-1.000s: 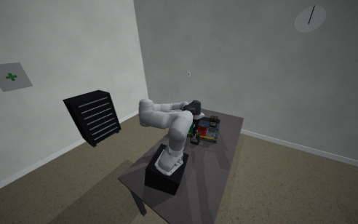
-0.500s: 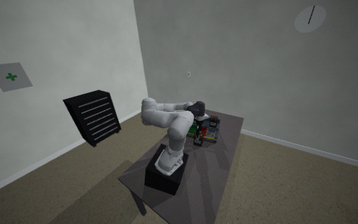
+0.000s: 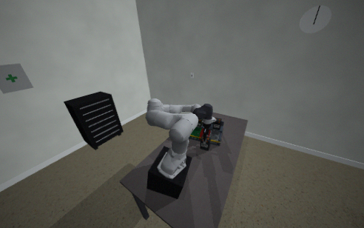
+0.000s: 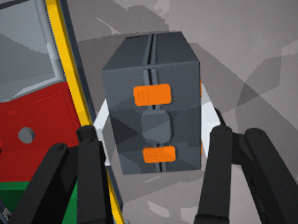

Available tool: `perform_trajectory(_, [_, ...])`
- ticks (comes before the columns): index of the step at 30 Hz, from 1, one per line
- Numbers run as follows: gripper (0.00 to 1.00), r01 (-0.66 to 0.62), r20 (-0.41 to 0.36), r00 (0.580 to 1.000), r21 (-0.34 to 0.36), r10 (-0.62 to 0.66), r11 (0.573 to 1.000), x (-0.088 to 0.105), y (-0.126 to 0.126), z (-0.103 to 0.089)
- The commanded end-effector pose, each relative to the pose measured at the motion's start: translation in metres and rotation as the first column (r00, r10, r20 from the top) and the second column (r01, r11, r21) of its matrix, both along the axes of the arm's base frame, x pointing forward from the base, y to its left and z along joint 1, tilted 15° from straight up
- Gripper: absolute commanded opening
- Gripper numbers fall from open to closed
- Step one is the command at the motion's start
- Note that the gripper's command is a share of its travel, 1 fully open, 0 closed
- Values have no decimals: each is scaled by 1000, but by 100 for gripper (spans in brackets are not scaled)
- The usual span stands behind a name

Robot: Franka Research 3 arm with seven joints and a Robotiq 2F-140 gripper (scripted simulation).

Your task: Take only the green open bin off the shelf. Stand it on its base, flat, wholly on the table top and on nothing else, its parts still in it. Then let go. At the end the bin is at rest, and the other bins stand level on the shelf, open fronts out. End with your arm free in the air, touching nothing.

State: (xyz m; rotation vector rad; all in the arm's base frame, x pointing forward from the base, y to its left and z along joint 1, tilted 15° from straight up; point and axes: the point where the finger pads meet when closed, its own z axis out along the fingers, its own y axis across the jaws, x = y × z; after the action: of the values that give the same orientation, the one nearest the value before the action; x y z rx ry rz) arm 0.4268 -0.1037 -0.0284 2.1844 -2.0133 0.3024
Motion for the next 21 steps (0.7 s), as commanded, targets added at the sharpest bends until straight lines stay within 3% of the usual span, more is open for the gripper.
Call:
perform_trajectory(1, [0,-44,2,999,-1,44,999,5,1,4])
perform_trajectory(3, [0,-44,2,999,-1,44,999,5,1,4])
perform_trajectory(8, [0,-44,2,999,-1,44,999,9,-50,21])
perform_trajectory(21, [0,-13,4,1000,2,13,1000,7,-55,20])
